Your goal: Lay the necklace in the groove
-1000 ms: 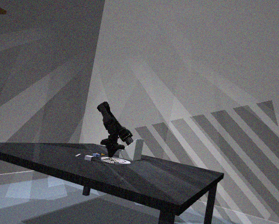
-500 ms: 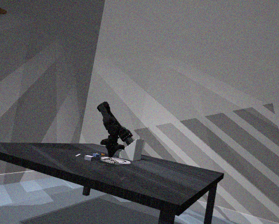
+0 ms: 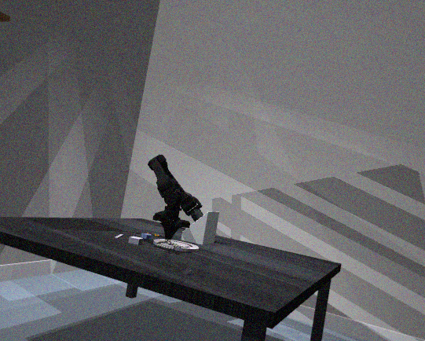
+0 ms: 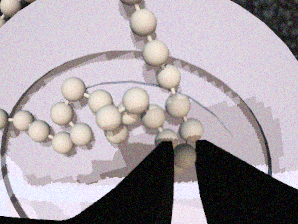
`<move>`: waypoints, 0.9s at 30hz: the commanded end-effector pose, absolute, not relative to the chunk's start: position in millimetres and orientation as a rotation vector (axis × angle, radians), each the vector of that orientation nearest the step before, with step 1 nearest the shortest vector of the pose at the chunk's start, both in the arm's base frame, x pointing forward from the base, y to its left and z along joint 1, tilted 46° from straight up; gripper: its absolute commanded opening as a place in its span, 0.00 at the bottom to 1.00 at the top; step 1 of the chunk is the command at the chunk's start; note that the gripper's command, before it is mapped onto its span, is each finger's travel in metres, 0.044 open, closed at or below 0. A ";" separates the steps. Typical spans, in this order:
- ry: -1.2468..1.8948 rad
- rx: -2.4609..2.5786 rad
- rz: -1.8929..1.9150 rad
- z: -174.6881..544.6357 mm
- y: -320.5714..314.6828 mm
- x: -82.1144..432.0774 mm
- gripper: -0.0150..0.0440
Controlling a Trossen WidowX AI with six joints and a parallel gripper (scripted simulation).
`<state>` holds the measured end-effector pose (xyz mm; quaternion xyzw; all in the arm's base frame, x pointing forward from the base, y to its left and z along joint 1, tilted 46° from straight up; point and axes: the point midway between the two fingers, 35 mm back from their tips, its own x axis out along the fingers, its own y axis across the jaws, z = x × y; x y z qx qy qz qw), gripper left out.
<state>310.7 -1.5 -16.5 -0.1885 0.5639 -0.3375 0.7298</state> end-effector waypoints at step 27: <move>1.242 -0.415 -0.743 -16.6 -1.5 310.7 0.30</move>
